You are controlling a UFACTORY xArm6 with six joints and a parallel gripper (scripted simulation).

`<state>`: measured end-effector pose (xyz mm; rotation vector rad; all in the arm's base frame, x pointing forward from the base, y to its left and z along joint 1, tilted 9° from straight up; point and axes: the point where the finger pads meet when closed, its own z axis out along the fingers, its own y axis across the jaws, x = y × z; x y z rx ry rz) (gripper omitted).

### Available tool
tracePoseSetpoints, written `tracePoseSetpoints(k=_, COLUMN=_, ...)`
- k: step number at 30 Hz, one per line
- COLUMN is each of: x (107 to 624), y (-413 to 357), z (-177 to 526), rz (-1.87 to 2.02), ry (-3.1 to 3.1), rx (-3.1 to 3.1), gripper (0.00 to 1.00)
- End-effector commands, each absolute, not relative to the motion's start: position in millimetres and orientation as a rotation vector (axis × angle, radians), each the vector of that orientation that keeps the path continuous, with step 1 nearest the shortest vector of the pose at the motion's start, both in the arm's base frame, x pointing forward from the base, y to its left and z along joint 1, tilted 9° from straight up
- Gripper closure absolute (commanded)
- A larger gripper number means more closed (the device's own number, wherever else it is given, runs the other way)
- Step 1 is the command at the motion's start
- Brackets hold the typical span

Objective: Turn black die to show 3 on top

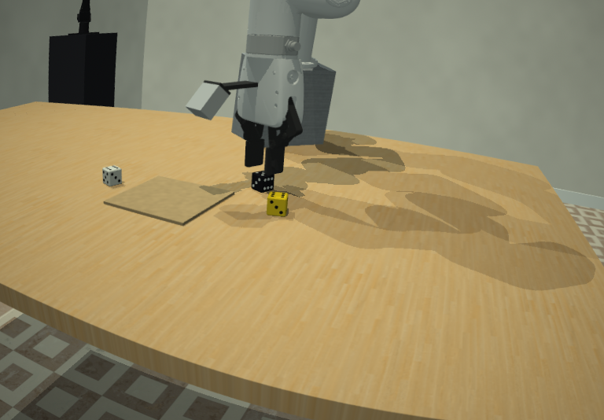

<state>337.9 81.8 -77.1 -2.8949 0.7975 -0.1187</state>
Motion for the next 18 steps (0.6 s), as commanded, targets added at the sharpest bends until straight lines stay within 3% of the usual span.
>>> tracePoseSetpoints(k=1, x=339, y=82, z=-79, rz=-0.122, ry=0.797, rx=-2.894, gripper=0.58)
tracePoseSetpoints(k=18, x=342, y=85, z=-102, rz=-0.122, ry=0.797, rx=-2.894, gripper=0.58)
